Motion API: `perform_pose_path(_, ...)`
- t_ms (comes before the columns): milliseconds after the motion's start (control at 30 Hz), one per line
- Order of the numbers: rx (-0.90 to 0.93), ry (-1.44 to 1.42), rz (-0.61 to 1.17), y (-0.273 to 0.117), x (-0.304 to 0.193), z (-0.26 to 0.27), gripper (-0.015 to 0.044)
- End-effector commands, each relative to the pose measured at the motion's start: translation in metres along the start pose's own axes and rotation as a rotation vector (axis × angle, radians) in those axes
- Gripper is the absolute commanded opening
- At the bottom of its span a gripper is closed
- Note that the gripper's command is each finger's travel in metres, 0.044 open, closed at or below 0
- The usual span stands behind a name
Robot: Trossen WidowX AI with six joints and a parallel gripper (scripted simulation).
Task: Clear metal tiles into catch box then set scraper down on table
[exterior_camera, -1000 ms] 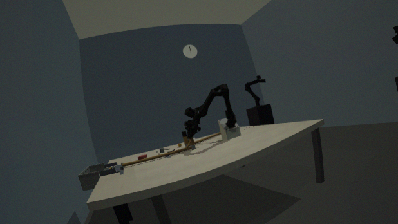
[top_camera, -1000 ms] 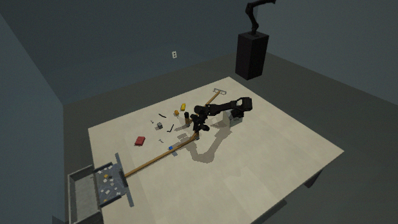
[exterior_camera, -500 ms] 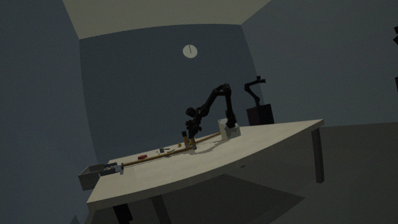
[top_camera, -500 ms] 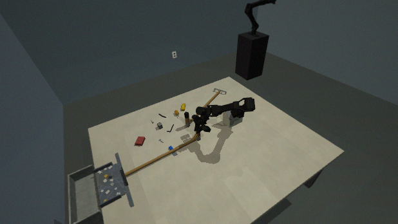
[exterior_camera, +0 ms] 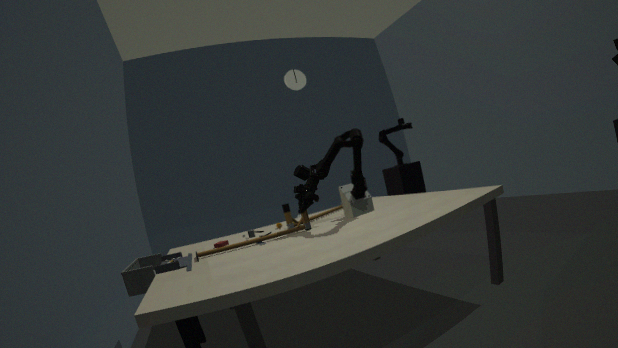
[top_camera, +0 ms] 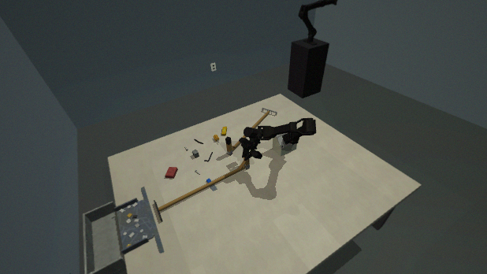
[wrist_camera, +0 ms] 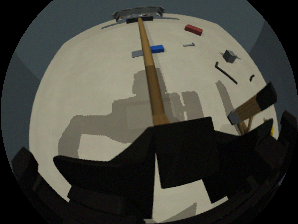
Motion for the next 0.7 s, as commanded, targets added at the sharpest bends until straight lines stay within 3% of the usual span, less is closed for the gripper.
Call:
perform_pose_path(0,0.001,-0.006,-0.007,-0.008,-0.007,-0.002,0.0000)
perform_pose_path(667,0.004,-0.001,-0.009,-0.035,-0.046,-0.011,0.0000)
Point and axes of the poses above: the point midway between the two fingers, 35 mm back from their tips, its own y axis out along the fingers, its own z axis across the jaws, x = y × z, the point moved 8 cm from there along -y, back along the fingers, and after that the axes turned 12 degrees about y, right-handed, at the moved point
